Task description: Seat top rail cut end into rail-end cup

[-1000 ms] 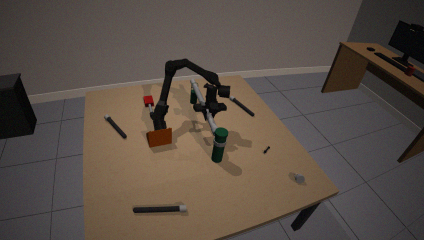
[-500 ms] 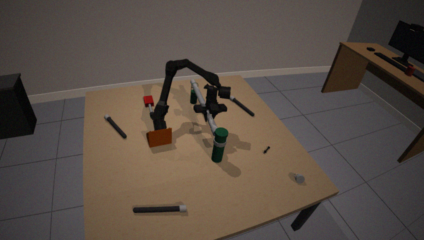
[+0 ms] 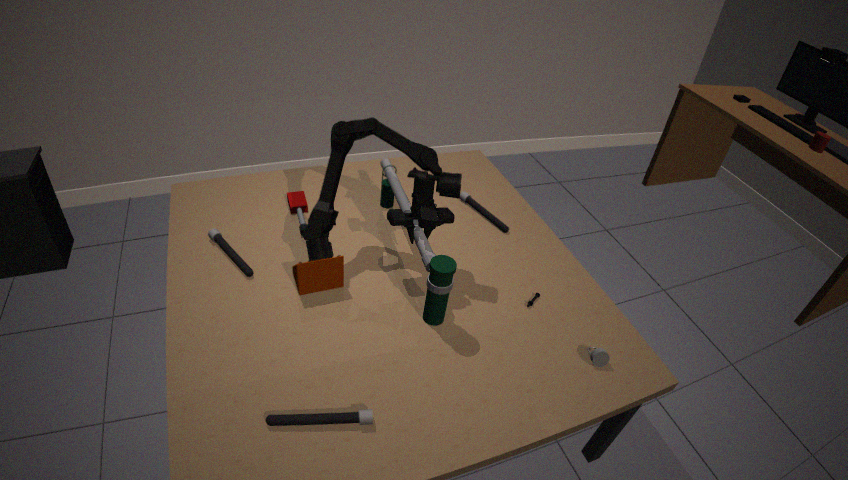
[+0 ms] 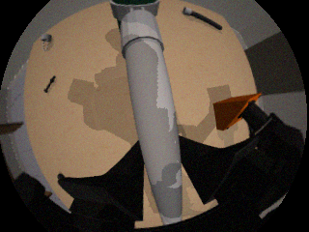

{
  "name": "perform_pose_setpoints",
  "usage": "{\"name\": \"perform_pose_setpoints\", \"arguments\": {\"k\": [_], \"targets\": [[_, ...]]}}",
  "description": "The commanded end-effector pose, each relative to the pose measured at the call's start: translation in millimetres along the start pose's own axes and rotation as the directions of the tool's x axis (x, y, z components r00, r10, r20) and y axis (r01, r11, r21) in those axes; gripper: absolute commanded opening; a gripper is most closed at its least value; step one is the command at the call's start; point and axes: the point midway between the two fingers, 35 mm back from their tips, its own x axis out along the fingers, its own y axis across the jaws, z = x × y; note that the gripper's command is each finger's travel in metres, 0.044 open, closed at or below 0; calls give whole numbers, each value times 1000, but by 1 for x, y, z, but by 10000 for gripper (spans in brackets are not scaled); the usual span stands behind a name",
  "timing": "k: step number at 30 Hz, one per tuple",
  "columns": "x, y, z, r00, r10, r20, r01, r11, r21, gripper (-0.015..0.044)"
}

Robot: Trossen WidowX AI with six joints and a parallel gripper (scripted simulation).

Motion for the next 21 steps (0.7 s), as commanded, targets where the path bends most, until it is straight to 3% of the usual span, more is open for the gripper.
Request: {"name": "perform_pose_setpoints", "arguments": {"k": [1,8,17,21], "targets": [[-1,0,-1,1000,0,0,0,1000,0,262],[-25,0,-16,1000,0,0,0,1000,0,440],[-45,-1,-26,1000,4,3,-4,1000,-5,440],[-71,-3,-27,1000,3,3,-3,1000,-5,440]]}}
